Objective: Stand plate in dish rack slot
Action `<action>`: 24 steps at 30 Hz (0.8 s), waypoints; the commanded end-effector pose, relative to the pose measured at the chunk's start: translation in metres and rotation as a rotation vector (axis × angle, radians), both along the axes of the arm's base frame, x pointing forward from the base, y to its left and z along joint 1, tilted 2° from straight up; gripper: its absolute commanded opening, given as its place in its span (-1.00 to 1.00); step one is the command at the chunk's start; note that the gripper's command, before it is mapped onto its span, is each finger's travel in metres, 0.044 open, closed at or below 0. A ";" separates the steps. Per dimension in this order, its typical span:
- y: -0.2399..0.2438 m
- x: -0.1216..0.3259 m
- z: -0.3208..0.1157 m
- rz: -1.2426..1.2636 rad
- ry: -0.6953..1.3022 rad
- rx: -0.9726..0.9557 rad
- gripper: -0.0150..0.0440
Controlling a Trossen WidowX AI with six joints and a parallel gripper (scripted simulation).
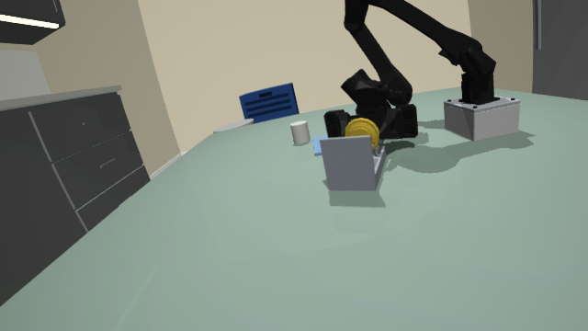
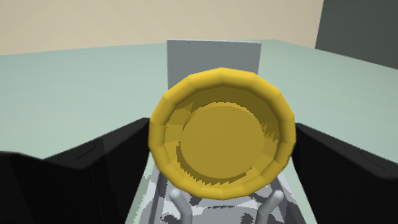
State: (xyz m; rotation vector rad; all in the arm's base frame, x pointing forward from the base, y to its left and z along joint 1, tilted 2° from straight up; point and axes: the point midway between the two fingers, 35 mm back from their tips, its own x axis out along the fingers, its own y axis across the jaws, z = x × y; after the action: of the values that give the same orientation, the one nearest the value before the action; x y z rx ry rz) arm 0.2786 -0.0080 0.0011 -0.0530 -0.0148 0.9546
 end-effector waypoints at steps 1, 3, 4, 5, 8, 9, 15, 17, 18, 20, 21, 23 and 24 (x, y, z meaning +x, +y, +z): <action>0.000 0.000 0.000 0.000 0.004 0.003 -0.49; 0.000 0.000 0.000 0.000 0.004 0.003 -0.49; 0.000 0.000 0.000 0.000 0.004 0.003 -0.49; 0.000 0.000 0.000 0.000 0.004 0.003 -0.49; 0.000 0.000 0.000 0.000 -0.001 -0.001 -0.31; 0.000 0.000 0.000 0.000 -0.001 -0.001 -0.22; 0.000 0.000 0.000 0.000 -0.001 -0.001 0.31; 0.000 0.000 0.000 0.000 -0.001 -0.001 0.49; 0.000 0.000 0.000 0.000 -0.001 -0.001 0.58; 0.000 0.000 0.000 0.000 -0.001 -0.001 0.75; 0.000 0.000 0.000 0.000 -0.001 -0.001 0.84; 0.000 0.000 0.000 0.000 -0.001 -0.001 0.86; 0.000 0.000 0.000 0.000 -0.001 -0.001 0.86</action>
State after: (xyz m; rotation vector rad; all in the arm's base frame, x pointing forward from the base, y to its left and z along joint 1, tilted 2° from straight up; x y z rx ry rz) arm 0.2787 -0.0081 0.0014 -0.0543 -0.0154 0.9546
